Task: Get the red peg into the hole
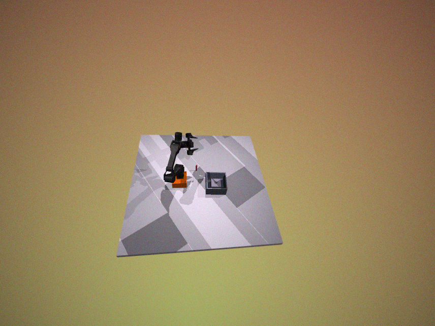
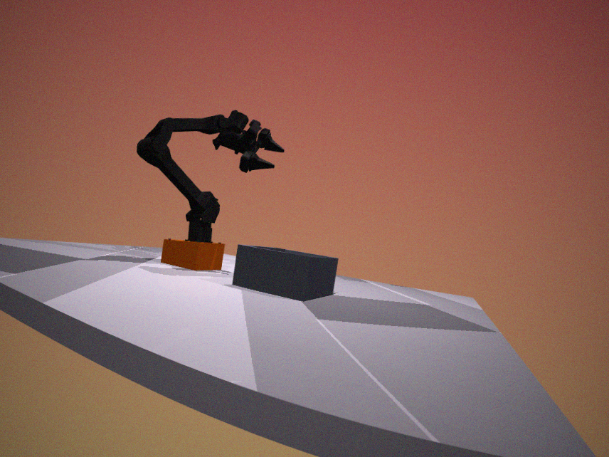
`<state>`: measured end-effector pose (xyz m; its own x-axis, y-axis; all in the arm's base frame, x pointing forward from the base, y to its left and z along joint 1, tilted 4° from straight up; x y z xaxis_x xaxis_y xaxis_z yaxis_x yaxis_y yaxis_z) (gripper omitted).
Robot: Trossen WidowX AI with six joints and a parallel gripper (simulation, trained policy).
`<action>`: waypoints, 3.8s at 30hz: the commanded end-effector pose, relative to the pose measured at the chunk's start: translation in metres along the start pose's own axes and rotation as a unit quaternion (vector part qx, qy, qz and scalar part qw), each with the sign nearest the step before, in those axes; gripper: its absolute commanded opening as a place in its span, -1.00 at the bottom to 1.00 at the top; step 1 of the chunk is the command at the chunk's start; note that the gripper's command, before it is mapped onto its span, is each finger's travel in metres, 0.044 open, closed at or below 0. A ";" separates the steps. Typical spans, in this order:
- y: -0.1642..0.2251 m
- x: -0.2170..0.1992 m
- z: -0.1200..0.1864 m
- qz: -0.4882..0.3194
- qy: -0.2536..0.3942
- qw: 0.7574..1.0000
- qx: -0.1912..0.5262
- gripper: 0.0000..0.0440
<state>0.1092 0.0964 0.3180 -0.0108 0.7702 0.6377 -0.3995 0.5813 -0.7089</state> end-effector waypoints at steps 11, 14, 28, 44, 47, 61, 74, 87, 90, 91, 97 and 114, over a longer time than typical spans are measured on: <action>0.039 -0.035 -0.040 0.075 0.171 0.973 0.132 1.00; 0.046 -0.044 -0.046 0.079 0.211 0.960 0.165 1.00; 0.079 -0.079 -0.070 0.056 0.380 0.870 0.310 1.00; 0.116 -0.107 -0.099 0.026 0.484 0.783 0.391 1.00; 0.123 -0.112 -0.105 0.023 0.494 0.773 0.397 1.00; 0.157 -0.137 -0.130 0.021 0.513 0.756 0.406 1.00; 0.190 -0.168 -0.146 0.028 0.510 0.762 0.398 0.81; 0.206 -0.185 -0.149 0.039 0.538 0.736 0.410 -0.73; 0.203 -0.185 -0.150 0.047 0.544 0.731 0.409 -0.94; 0.200 -0.183 -0.151 0.050 0.544 0.733 0.405 -0.95; 0.181 -0.172 -0.154 0.063 0.547 0.737 0.391 -1.00; 0.114 -0.143 -0.163 0.067 0.560 0.752 0.341 -1.00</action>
<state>0.2092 0.0975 0.0885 0.5216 0.7749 -0.3570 -0.8517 0.4974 -0.1649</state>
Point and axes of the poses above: the point midway between the two fingers, 35 mm back from their tips, its own z axis back along the fingers, its own x axis across the jaws, y = z × x, the point moved 6 cm from there along z, back along the fingers, and after that the axes turned 8 degrees about z, right-handed, at the moved point
